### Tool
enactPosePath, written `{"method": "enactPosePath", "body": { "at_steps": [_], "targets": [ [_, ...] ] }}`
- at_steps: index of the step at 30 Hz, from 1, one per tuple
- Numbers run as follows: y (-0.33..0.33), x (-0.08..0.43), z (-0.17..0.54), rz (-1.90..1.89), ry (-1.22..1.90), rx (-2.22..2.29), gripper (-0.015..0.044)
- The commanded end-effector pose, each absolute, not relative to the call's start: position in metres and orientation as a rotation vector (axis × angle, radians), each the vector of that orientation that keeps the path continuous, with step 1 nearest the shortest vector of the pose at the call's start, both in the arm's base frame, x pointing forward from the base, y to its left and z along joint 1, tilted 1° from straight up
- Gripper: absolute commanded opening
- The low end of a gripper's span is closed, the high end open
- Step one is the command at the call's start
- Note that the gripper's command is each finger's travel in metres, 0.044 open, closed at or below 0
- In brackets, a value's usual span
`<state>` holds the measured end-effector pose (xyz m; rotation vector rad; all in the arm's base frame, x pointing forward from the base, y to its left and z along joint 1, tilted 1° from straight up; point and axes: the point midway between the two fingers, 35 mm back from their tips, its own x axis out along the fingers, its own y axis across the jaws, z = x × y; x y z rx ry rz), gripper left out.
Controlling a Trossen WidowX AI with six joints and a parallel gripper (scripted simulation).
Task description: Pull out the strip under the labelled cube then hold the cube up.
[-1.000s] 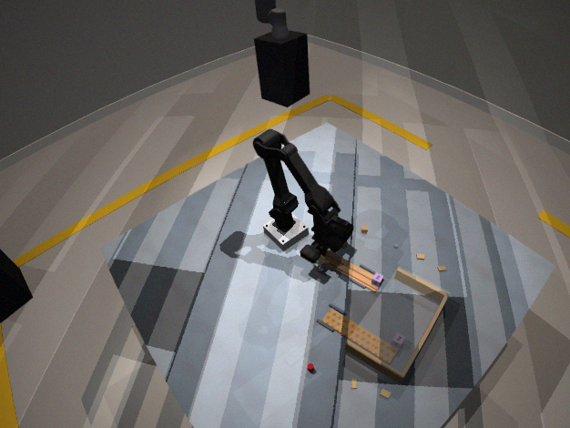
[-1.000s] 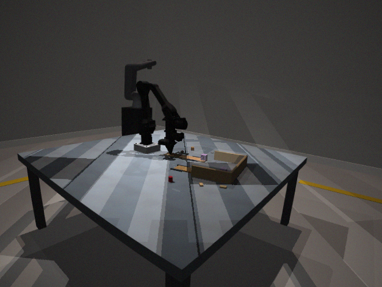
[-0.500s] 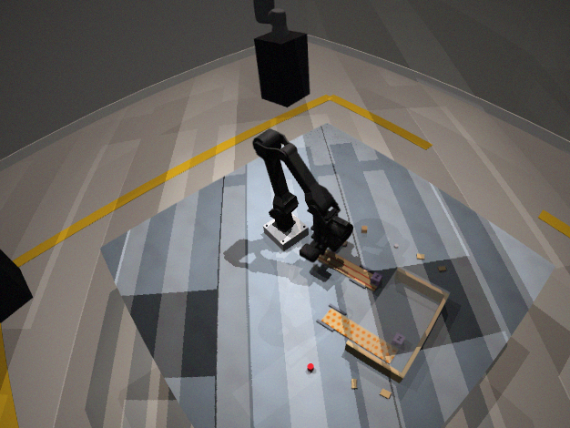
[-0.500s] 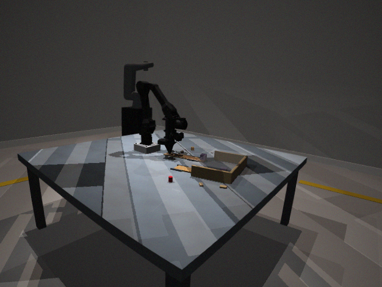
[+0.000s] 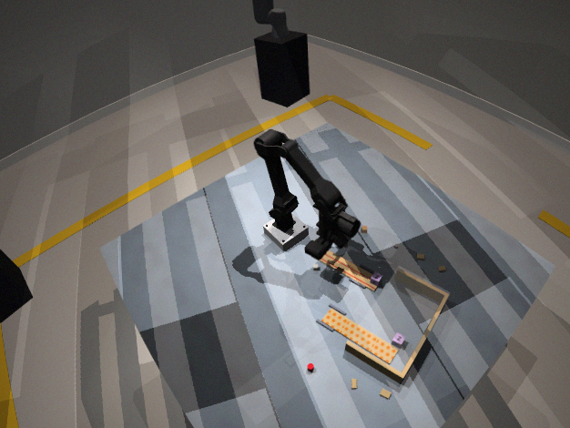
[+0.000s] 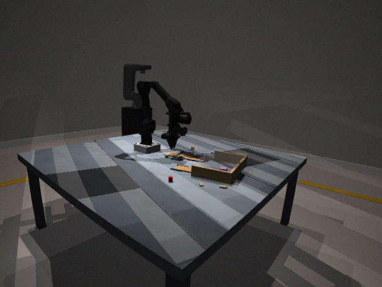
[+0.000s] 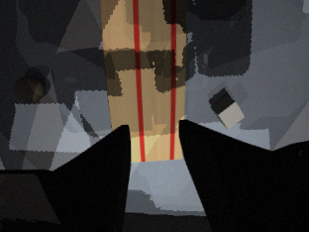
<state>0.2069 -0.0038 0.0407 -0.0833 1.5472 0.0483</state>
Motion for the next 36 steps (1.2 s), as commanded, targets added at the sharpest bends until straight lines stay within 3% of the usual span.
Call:
{"method": "enactPosePath", "body": {
  "at_steps": [1, 9, 36],
  "targets": [
    [-0.003, 0.223, 0.043, 0.065, 1.540, -0.094, 0.0236],
    [-0.002, 0.246, 0.047, 0.065, 1.538, -0.094, 0.0440],
    [0.006, 0.331, 0.060, 0.065, 1.530, -0.094, 0.0440]
  ]
}}
